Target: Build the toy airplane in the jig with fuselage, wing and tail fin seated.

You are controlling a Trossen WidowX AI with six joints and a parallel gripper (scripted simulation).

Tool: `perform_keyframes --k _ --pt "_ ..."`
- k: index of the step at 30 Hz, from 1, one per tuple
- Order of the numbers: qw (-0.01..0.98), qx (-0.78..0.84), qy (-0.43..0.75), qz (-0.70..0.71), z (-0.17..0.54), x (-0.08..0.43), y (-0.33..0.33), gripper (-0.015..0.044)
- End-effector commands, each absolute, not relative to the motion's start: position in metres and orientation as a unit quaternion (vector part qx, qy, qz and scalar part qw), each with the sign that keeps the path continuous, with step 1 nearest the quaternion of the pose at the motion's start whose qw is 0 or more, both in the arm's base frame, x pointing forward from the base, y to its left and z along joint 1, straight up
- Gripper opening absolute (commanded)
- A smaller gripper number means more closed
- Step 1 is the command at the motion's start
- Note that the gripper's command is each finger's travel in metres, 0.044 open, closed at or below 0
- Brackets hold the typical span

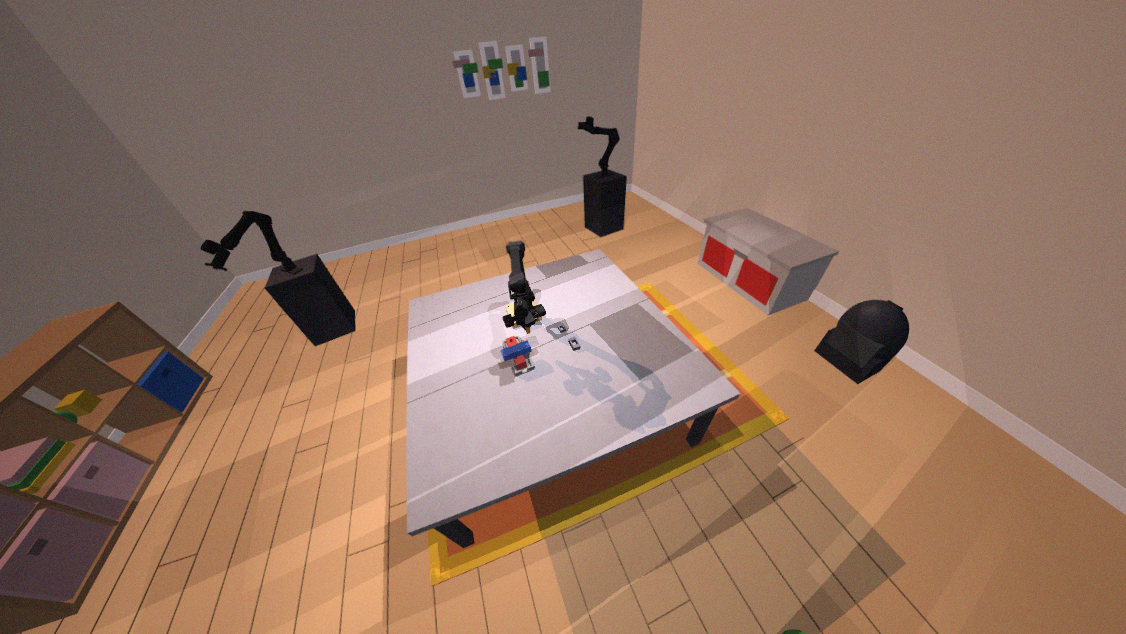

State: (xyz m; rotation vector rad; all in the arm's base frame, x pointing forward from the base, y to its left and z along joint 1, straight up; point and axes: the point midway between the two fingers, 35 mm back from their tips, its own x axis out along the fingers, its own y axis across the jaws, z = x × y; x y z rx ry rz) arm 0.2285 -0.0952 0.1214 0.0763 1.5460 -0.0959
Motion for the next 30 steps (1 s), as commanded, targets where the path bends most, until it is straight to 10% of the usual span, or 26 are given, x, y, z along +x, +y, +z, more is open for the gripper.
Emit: perform_keyframes --k 1,30 --pt "0.714 0.035 0.698 -0.041 0.118 0.225 -0.106 0.0" --pt "0.713 0.032 0.699 -0.043 0.104 0.186 -0.172 0.0065"
